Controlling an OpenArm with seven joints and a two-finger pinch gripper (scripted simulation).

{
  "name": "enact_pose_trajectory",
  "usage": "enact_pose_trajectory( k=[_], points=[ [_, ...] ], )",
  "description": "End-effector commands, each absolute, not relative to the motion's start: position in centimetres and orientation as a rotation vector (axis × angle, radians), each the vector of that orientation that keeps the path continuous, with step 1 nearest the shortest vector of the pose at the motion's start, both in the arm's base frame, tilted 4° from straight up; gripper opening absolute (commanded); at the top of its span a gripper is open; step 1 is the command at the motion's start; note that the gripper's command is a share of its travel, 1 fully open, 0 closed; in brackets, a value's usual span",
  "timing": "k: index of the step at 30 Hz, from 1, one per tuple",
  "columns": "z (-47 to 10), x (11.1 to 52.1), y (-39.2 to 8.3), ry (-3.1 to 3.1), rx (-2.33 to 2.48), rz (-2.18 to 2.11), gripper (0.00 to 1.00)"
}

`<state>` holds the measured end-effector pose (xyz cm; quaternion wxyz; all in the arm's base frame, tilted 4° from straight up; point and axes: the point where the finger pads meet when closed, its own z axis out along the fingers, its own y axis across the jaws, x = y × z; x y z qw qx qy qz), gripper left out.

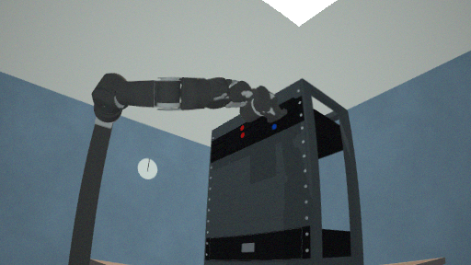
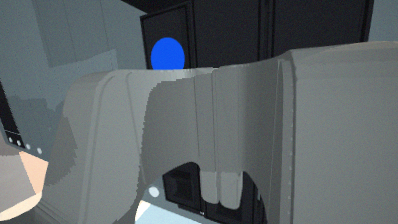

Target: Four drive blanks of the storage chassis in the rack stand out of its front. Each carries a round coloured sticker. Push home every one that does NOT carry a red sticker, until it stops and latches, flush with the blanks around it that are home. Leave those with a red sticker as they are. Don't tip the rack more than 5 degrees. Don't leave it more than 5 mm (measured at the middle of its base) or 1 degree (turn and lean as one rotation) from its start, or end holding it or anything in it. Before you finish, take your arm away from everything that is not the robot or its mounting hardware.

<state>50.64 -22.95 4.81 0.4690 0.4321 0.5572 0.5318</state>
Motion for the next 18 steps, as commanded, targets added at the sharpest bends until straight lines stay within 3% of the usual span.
enact_pose_trajectory(
  k=[1,18],
  points=[
    [5.28,50.64,-22.61,1.363,1.047,1.315,0.00],
    [5.34,51.00,-22.42,1.363,1.048,1.315,0.00]
  ],
)
